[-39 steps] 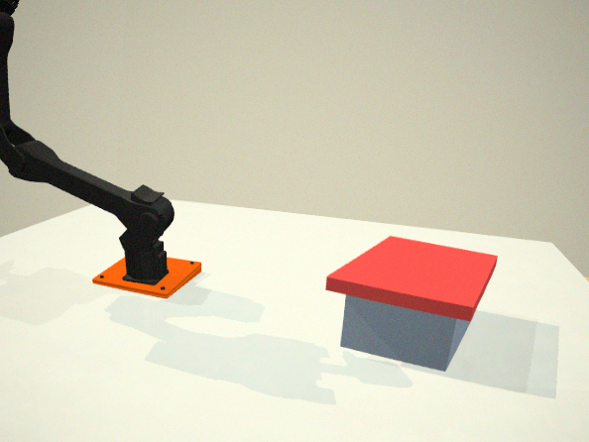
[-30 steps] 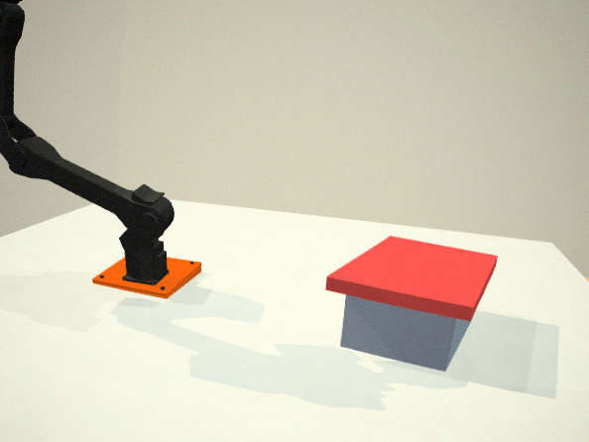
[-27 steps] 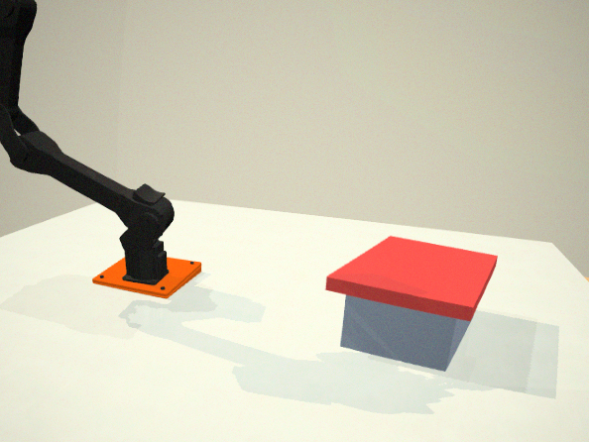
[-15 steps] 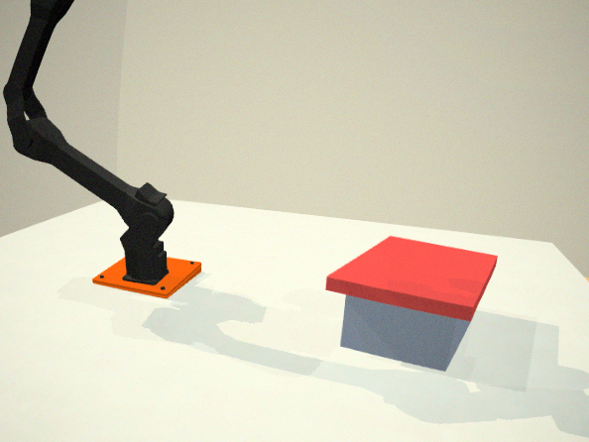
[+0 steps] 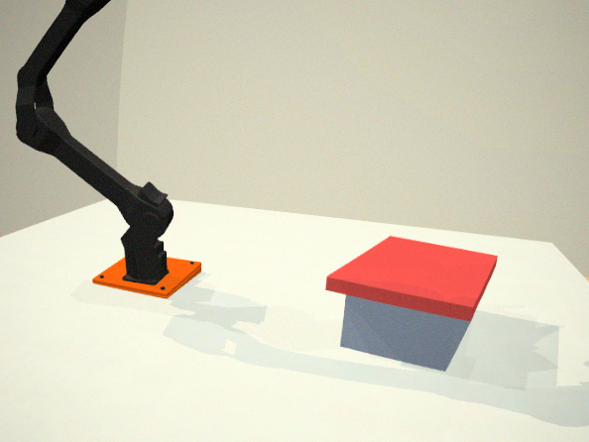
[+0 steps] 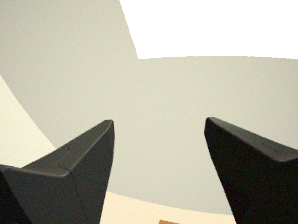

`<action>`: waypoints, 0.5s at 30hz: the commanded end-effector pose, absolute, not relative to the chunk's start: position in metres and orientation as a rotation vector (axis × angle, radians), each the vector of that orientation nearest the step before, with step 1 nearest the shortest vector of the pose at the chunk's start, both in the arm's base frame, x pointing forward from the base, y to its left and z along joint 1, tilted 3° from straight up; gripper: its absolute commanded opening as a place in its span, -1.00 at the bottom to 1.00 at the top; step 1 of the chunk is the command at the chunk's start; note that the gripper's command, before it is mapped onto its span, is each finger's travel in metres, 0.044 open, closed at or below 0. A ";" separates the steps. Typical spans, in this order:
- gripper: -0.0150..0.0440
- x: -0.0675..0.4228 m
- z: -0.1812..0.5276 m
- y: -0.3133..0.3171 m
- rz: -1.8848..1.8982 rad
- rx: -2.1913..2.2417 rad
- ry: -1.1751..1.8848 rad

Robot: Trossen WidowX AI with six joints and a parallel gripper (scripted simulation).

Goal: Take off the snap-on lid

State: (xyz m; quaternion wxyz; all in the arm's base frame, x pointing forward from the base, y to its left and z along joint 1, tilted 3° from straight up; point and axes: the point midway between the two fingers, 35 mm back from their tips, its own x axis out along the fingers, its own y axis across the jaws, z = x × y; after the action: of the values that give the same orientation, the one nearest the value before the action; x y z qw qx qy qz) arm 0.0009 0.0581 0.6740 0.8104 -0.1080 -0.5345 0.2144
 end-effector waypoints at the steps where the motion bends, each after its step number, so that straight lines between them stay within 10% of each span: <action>1: 0.31 0.074 0.649 0.063 0.513 -0.002 -0.887; 15: 0.31 0.225 0.538 0.065 0.405 0.651 -0.261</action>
State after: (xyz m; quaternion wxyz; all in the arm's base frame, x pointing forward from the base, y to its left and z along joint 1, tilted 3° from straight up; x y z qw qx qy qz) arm 0.1934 0.0655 0.5724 0.9218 0.2462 -0.1955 0.2267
